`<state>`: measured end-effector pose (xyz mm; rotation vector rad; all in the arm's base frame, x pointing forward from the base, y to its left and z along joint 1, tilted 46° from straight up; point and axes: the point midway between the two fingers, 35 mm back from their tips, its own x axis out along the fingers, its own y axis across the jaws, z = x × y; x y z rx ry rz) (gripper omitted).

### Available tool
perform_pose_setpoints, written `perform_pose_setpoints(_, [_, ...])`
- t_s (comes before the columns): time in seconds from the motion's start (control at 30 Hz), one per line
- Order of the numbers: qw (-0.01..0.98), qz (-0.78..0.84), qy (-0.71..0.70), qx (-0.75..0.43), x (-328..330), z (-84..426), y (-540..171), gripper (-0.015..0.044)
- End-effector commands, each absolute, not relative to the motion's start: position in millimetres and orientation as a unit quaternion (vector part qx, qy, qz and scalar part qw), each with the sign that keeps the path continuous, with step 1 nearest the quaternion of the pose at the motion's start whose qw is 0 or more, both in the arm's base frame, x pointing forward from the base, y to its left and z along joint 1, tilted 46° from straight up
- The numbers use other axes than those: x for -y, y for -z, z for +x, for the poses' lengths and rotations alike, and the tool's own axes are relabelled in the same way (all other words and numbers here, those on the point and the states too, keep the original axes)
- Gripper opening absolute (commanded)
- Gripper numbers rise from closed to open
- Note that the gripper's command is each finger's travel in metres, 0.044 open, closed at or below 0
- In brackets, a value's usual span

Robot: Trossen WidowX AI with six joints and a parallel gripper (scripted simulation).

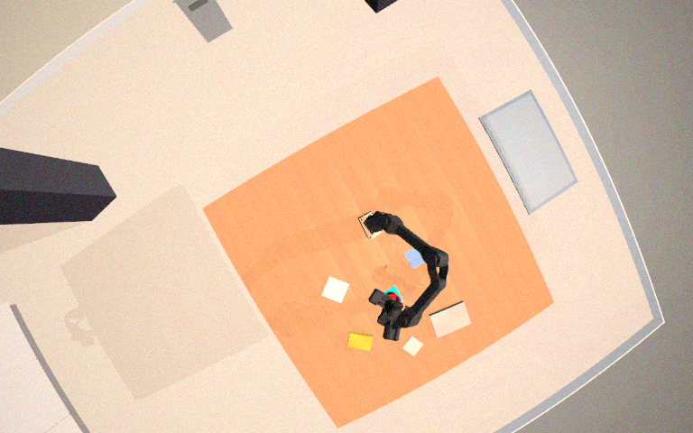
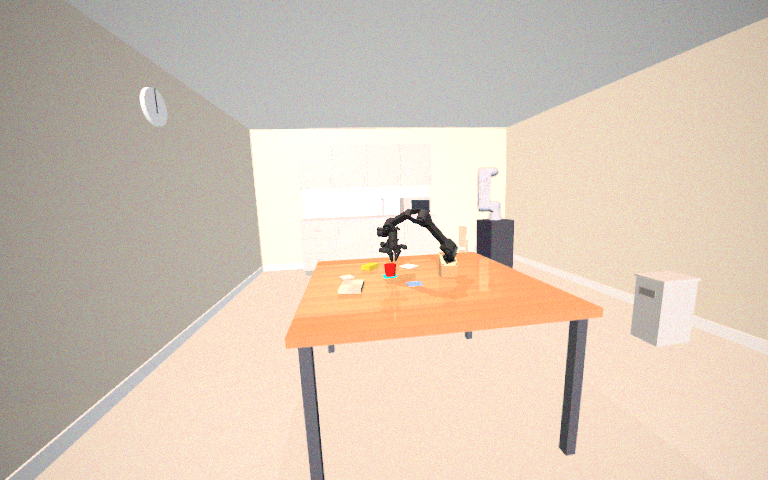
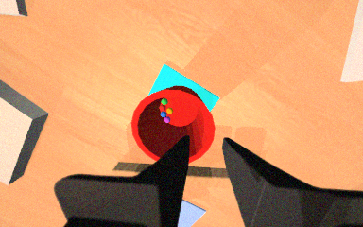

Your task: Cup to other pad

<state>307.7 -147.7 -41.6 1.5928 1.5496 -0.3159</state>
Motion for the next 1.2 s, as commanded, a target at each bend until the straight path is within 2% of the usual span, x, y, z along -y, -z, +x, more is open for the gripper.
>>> perform_pose_setpoints(0.0, [0.438, 0.636, 0.126, -0.622, 152, 307, 37, 0.0128])
perform_pose_setpoints(0.07, [0.438, 0.636, 0.126, -0.623, 153, 306, 35, 0.0128])
perform_pose_setpoints(0.47, [0.434, 0.639, 0.127, -0.622, 155, 305, 34, 0.044])
perform_pose_setpoints(1.17, [0.434, 0.64, 0.128, -0.621, 191, 293, -3, 0.044])
